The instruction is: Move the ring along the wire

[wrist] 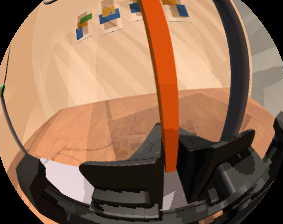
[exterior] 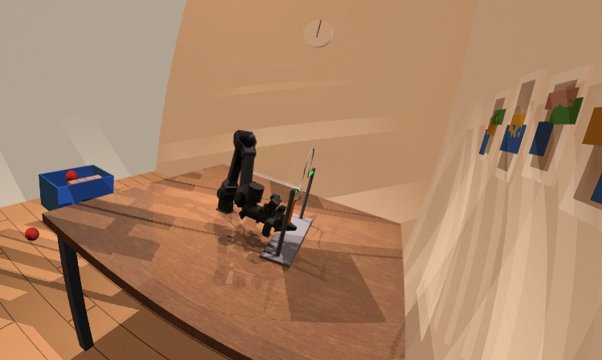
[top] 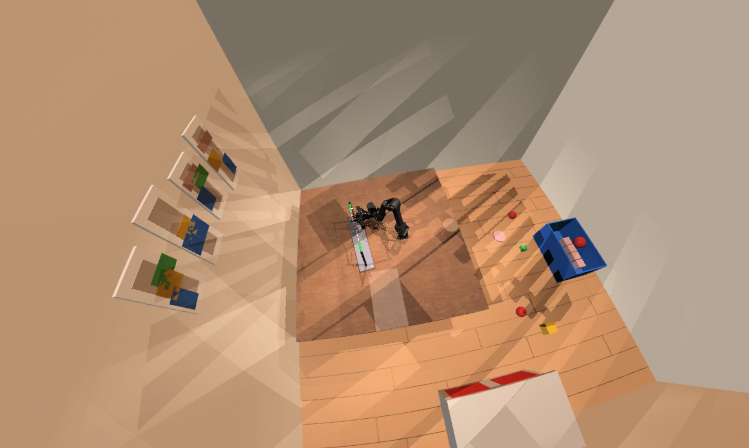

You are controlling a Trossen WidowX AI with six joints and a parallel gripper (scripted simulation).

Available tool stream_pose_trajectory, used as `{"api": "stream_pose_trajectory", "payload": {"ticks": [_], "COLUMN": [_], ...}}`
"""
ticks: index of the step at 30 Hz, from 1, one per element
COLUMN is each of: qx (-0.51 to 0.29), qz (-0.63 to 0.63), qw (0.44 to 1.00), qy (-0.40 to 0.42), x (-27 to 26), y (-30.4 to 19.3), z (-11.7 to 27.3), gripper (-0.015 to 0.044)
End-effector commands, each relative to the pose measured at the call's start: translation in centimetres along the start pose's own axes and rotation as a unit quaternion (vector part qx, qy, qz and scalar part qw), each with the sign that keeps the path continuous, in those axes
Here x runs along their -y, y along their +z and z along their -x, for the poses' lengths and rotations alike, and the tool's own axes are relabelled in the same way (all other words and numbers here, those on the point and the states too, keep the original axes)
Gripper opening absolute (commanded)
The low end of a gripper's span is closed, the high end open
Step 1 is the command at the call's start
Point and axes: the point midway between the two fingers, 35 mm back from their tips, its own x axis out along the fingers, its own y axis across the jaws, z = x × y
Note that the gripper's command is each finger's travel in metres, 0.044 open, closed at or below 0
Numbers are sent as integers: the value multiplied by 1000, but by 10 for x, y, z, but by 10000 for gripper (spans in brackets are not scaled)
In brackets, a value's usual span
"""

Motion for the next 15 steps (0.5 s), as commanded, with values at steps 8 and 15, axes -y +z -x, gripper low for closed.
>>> {"api": "stream_pose_trajectory", "payload": {"ticks": [8,15], "qx": [0,0], "qz": [0,0], "qw": [1000,1000], "qy": [0,-1], "x": [0,0], "y": [0,6], "z": [0,0], "gripper": [-150,-150]}}
